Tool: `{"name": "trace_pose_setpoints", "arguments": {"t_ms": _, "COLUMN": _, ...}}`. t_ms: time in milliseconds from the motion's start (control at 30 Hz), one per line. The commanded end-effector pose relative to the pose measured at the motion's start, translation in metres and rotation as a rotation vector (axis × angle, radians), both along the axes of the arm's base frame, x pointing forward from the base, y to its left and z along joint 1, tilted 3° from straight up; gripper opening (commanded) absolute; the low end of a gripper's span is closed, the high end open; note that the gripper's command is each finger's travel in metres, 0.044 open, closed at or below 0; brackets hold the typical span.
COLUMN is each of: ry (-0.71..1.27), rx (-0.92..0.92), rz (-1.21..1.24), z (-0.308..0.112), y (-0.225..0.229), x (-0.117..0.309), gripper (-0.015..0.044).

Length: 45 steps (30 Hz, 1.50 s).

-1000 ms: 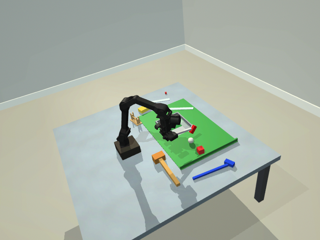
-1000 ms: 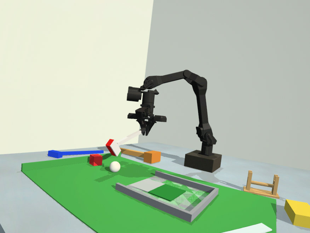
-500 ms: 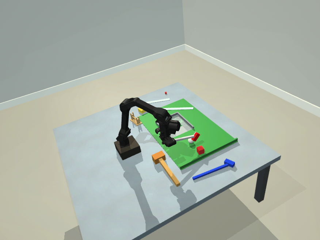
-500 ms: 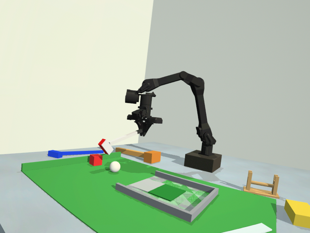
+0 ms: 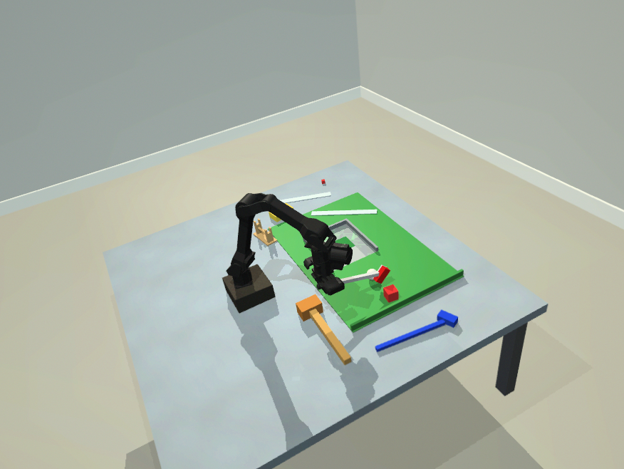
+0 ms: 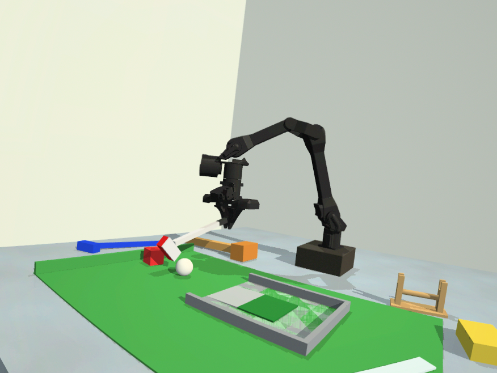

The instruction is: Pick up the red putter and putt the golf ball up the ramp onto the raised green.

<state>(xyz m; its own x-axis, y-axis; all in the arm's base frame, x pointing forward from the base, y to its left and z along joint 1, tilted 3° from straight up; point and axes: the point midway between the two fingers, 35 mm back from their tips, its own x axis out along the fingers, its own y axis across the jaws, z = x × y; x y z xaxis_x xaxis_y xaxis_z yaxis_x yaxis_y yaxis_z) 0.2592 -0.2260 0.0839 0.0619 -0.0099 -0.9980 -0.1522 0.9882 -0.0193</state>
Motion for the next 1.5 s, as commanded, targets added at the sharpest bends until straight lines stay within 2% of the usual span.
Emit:
{"name": "trace_pose_setpoints", "arguments": {"t_ms": 0, "ry": -0.001, "rx": 0.000, "rz": -0.003, "z": -0.006, "y": 0.000, "x": 0.001, "gripper": 0.0000}}
{"name": "trace_pose_setpoints", "arguments": {"t_ms": 367, "ry": -0.001, "rx": 0.000, "rz": -0.003, "z": -0.022, "y": 0.000, "x": 0.002, "gripper": 0.0000}}
{"name": "trace_pose_setpoints", "arguments": {"t_ms": 1133, "ry": 0.002, "rx": 0.003, "rz": -0.004, "z": -0.023, "y": -0.017, "x": 0.003, "gripper": 0.0000}}
{"name": "trace_pose_setpoints", "arguments": {"t_ms": 1200, "ry": 0.002, "rx": 0.003, "rz": -0.004, "z": -0.022, "y": -0.008, "x": 0.004, "gripper": 0.0000}}
{"name": "trace_pose_setpoints", "arguments": {"t_ms": 1467, "ry": 0.001, "rx": 0.008, "rz": -0.003, "z": -0.023, "y": 0.090, "x": -0.009, "gripper": 0.0000}}
